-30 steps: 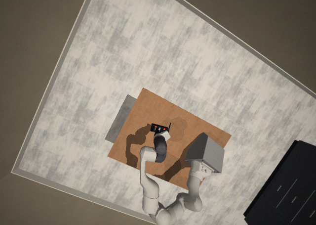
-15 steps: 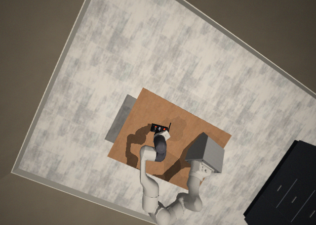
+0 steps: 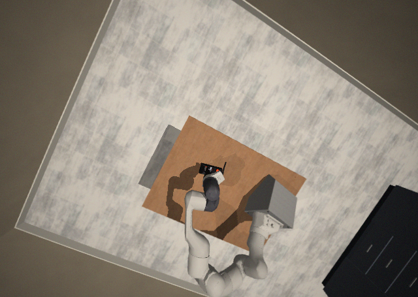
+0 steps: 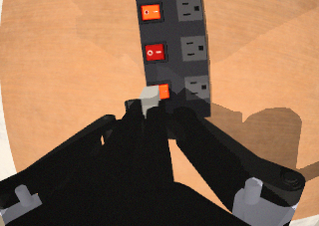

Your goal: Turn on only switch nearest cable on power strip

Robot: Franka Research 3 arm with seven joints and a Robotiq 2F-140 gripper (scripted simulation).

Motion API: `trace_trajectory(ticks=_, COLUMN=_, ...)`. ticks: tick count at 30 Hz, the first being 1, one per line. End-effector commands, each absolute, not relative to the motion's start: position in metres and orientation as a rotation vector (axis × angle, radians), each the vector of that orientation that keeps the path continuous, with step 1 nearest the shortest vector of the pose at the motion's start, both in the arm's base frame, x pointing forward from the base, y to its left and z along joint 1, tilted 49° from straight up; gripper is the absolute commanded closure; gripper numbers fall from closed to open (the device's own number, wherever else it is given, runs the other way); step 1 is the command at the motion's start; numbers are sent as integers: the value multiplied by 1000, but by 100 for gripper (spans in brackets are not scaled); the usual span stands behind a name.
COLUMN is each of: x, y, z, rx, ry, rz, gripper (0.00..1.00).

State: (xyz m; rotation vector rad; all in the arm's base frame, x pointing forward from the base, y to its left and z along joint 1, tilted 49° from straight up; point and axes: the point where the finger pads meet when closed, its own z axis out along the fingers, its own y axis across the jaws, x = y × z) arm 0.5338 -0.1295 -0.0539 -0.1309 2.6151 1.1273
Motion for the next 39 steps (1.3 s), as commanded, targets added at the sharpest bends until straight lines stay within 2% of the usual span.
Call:
trace_trajectory(ticks=1, x=535, y=-126, z=-58, rx=-133, ry=2614, rz=1120, gripper=100)
trace_trajectory(ticks=39, x=538, y=-118, z=-66, rx=-133, ry=2615, rz=1120, gripper=100)
